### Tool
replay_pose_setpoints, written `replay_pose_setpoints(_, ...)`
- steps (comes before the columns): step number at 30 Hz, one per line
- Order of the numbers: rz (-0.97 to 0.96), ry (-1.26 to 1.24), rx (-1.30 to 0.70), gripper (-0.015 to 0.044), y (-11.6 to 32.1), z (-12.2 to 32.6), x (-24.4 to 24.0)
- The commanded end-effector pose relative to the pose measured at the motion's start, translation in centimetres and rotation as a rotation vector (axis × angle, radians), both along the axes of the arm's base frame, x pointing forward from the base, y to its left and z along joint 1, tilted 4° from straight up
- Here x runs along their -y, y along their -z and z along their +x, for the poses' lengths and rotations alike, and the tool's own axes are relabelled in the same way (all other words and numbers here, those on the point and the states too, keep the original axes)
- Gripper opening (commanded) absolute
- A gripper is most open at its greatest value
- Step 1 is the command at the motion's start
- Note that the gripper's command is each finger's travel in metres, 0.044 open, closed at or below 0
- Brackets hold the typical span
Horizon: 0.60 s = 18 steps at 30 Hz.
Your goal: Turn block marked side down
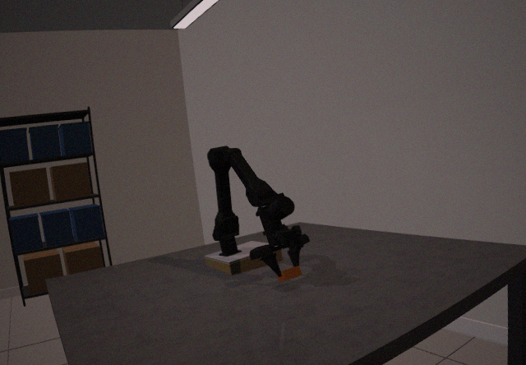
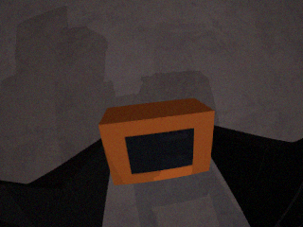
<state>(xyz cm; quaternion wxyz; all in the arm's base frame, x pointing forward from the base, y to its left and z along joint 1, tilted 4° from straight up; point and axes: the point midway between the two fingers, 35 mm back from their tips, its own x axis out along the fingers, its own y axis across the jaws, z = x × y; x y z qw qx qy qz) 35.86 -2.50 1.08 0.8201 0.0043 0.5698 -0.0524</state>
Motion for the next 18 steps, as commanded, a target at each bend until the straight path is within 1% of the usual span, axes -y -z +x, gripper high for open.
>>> replay_pose_setpoints(1,-0.014,-0.008,0.076,0.0,-0.34,-0.28,0.03)
replay_pose_setpoints(7,-0.022,-0.012,0.165,0.0,-0.51,-0.67,0.02)
replay_pose_setpoints(14,-0.023,-0.013,0.177,0.0,-0.5,-0.69,0.02)
replay_pose_setpoints(18,-0.026,-0.015,0.223,0.0,0.33,-0.16,0.06)
